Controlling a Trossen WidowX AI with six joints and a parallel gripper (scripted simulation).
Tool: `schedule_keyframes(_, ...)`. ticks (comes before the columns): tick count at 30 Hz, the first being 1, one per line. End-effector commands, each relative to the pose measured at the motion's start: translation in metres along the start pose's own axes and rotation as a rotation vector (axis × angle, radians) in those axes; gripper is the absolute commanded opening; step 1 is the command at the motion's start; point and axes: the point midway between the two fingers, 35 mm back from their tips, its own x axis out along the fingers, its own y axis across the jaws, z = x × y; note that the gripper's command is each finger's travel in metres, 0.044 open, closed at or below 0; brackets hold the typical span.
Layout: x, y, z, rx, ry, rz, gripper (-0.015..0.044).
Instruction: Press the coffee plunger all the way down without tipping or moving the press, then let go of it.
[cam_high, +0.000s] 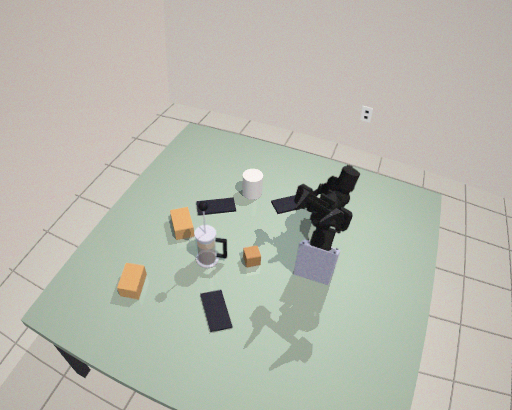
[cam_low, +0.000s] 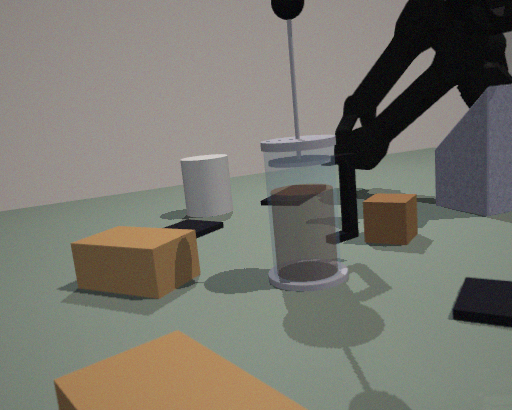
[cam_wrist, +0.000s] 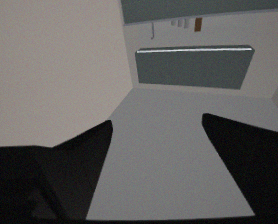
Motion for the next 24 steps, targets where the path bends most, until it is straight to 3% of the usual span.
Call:
schedule_keyframes(1,0.000,-0.001,0.000,0.013,-0.003,-0.003,0.0426)
schedule_keyframes(8,0.005,0.018,-0.016,0.366,-0.054,0.113,0.0440)
schedule_keyframes(14,0.020,0.052,-0.036,0.927,-0.040,0.352,0.0440)
schedule_keyframes(19,0.040,0.083,-0.048,1.378,0.075,0.564,0.0440)
schedule_keyframes(24,0.063,0.124,-0.049,1.821,0.298,0.793,0.0440)
